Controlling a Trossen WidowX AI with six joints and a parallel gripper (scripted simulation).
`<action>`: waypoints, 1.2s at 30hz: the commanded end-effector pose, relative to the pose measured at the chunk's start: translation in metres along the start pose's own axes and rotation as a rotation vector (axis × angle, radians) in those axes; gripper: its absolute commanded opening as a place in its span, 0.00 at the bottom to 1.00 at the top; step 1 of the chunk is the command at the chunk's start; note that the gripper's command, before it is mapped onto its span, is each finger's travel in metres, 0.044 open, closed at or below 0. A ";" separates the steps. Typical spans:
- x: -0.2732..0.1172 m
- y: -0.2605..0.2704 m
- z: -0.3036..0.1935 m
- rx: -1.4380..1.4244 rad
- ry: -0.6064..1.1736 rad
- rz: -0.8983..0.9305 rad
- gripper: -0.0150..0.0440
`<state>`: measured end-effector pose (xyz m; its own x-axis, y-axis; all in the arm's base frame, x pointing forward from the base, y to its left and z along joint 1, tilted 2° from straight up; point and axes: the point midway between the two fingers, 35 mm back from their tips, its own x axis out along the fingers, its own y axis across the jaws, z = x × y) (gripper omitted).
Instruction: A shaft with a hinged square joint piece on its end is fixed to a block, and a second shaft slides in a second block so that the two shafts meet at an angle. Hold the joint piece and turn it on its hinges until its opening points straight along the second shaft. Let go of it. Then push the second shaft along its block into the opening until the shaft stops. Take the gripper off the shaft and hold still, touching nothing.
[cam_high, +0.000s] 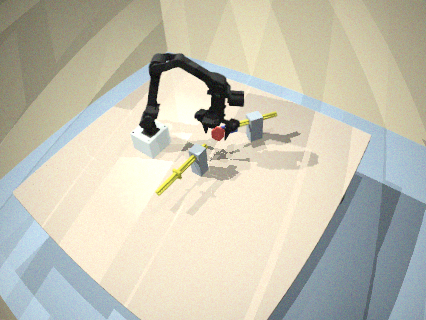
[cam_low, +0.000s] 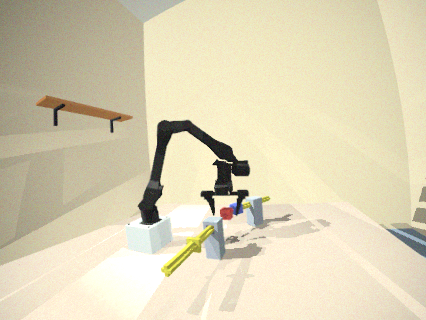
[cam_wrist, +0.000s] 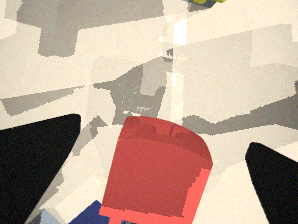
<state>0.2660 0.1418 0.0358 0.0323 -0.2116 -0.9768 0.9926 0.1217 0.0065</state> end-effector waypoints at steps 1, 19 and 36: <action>-0.013 0.004 0.001 -0.112 0.022 0.012 1.00; -0.066 0.006 0.012 -0.728 0.093 0.051 1.00; -0.116 -0.001 0.027 -1.309 0.136 0.136 1.00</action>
<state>0.2658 0.1409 0.1432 0.0262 -0.0537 -0.9982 0.2281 0.9725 -0.0463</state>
